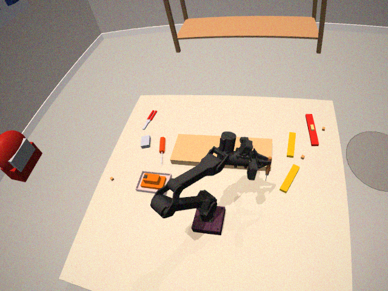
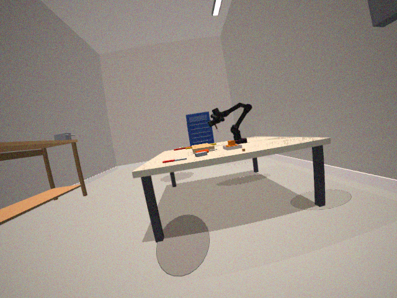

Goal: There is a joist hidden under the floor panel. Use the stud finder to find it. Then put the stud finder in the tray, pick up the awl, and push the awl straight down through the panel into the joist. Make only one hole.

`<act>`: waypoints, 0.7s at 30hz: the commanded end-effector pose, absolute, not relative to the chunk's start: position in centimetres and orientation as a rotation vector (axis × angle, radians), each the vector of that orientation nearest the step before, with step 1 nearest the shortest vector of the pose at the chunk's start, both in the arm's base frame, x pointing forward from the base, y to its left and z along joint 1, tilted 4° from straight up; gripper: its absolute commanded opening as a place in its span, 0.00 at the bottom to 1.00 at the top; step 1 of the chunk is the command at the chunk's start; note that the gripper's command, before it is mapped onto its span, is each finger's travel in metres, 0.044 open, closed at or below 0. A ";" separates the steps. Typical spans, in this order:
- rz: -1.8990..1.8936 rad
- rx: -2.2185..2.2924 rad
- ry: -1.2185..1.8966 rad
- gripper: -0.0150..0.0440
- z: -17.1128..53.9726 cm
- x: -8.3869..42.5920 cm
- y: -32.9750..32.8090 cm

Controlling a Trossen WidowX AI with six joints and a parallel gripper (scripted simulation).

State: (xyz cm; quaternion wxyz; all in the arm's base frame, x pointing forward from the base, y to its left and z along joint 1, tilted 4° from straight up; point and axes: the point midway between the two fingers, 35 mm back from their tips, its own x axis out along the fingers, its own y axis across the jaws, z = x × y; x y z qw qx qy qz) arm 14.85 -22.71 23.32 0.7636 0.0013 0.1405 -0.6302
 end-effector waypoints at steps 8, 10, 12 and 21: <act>-0.934 0.021 0.257 0.25 22.6 23.5 -20.2; -0.849 0.022 0.246 0.25 22.5 25.0 -19.4; -0.765 0.023 0.235 0.25 22.3 26.5 -18.5; -0.389 -0.004 0.204 0.25 21.5 31.7 -13.1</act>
